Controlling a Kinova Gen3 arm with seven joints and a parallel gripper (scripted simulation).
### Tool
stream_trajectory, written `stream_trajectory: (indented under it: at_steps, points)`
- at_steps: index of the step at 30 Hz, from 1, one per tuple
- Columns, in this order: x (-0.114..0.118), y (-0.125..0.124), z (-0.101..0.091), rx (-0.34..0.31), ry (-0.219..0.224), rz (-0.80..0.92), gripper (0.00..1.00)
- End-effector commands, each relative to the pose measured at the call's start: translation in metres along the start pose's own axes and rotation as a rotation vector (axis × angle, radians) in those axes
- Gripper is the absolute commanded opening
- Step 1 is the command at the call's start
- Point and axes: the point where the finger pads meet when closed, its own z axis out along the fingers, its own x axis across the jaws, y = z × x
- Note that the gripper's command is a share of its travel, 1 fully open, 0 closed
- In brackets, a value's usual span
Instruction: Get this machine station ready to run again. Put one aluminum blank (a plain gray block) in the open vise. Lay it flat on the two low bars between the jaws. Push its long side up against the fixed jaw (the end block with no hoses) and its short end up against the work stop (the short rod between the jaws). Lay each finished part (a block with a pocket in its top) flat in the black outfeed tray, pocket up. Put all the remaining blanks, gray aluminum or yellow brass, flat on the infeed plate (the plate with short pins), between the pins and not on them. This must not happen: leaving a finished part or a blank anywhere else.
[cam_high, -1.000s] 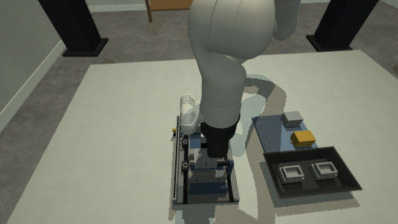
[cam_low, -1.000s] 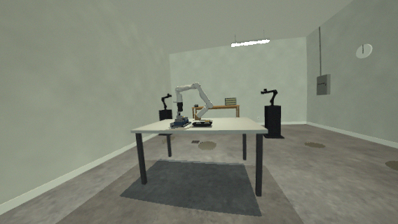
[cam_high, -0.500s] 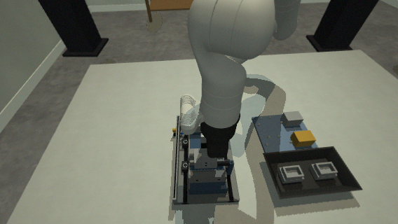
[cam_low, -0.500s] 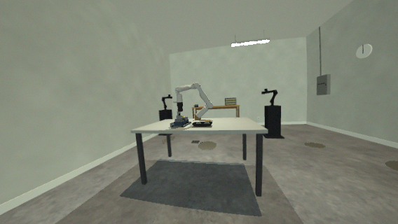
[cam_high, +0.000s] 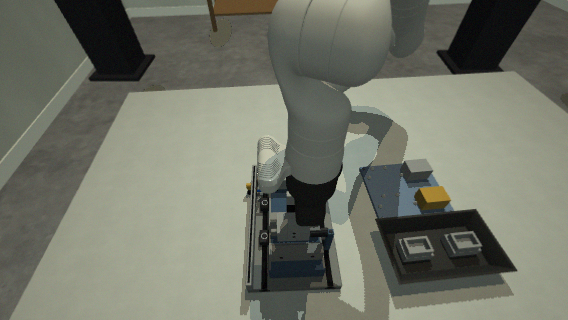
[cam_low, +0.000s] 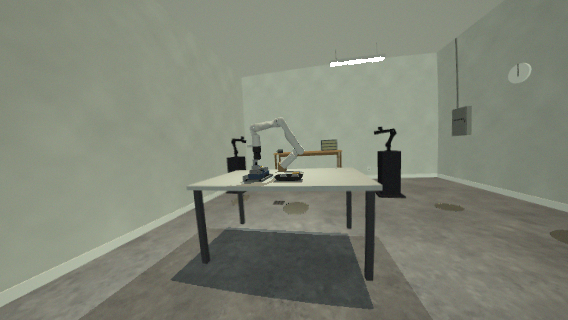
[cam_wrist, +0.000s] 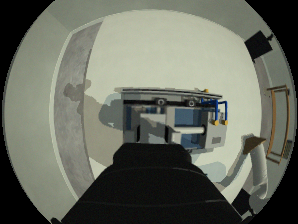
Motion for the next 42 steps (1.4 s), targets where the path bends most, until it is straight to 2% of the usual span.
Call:
stream_trajectory:
  at_steps: [1,42]
  points:
    - [0.0,0.0,-0.001,0.001,-0.002,0.0,0.0]
    - [0.0,0.0,0.012,0.001,-0.002,0.0,0.0]
